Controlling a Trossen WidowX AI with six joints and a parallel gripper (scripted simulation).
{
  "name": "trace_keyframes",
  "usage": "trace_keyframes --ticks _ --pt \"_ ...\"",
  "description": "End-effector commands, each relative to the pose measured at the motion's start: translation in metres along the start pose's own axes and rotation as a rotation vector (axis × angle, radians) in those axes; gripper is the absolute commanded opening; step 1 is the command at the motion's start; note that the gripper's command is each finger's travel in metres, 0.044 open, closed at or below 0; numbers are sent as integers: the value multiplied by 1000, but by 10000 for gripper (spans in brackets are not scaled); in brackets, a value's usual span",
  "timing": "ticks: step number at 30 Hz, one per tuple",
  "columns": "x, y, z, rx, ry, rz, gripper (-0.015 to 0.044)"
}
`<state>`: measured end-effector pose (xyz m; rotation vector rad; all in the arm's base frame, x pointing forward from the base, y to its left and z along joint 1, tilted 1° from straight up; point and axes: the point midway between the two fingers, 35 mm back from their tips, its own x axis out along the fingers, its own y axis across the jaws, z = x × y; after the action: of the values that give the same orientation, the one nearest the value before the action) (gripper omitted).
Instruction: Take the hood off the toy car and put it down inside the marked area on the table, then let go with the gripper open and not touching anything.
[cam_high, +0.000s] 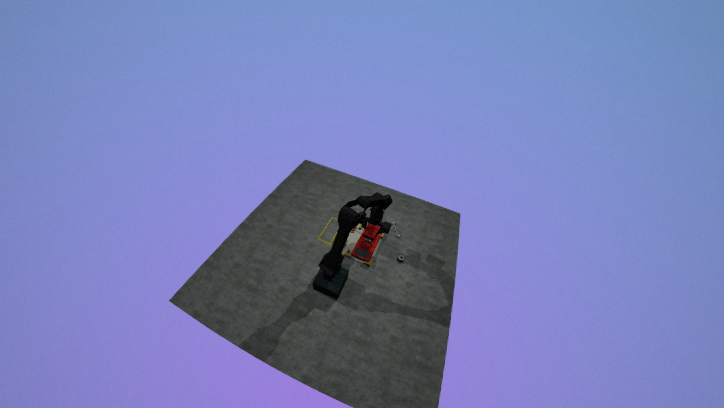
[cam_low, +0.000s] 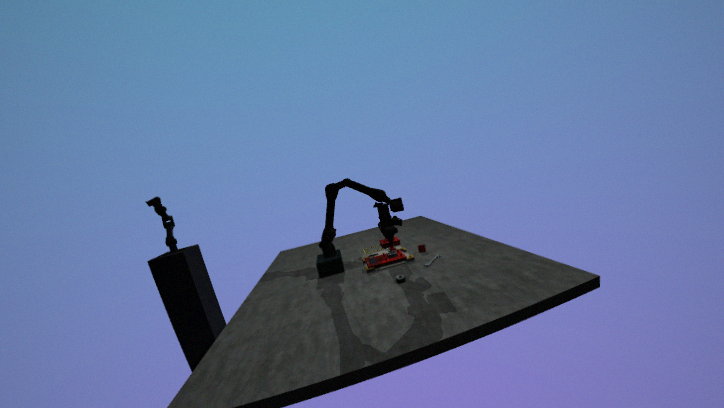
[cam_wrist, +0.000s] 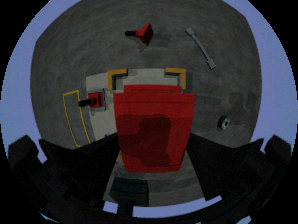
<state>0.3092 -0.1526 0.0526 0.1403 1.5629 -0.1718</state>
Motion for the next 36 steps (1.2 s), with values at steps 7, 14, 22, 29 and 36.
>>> trace_keyframes --ticks 7,14,22,29,36 --pt "-1 13 3 6 -8 -10 0" --pt "-3 42 6 -26 -11 -12 0" --pt "-5 72 6 -53 -11 -15 0" --pt "-6 99 4 -34 -10 -28 0" --pt "-7 130 0 -24 -11 -19 0"
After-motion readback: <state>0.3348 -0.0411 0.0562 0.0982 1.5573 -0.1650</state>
